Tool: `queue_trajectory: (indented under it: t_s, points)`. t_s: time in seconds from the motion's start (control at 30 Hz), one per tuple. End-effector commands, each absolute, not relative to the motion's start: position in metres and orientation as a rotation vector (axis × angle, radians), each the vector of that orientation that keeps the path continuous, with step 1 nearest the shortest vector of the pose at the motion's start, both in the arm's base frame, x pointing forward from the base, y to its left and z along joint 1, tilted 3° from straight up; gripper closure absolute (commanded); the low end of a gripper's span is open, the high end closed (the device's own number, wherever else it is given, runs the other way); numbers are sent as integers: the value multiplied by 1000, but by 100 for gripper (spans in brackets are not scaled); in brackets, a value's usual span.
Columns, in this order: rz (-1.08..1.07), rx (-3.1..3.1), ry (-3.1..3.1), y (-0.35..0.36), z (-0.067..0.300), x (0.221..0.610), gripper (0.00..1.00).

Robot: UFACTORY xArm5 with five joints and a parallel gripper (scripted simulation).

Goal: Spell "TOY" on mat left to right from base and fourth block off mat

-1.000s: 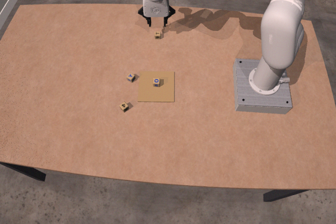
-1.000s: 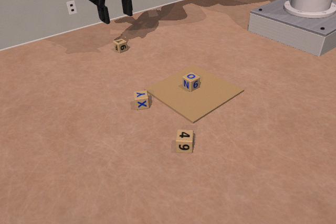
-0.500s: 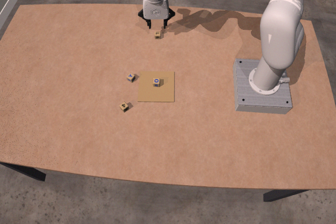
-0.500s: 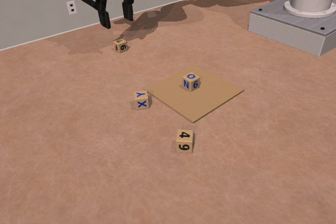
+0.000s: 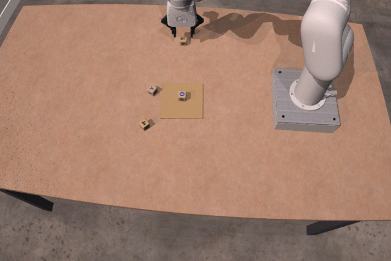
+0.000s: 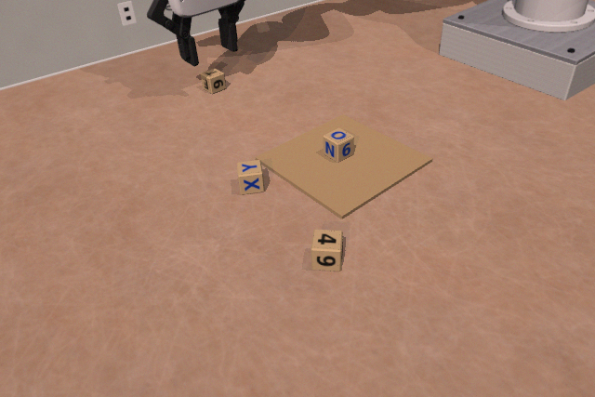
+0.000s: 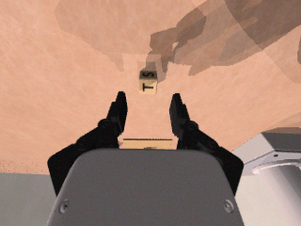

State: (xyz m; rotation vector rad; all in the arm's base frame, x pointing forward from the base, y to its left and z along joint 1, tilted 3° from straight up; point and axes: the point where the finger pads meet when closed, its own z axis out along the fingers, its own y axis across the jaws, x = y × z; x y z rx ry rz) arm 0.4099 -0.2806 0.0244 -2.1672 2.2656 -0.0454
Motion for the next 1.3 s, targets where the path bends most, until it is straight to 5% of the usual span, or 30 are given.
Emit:
queue_trajectory:
  t_s: [0.0, 1.27]
  points:
    - [-52, -2166, 2265, -282, 21, 411, 37]
    - [-52, -2166, 2265, -282, 8, 412, 37]
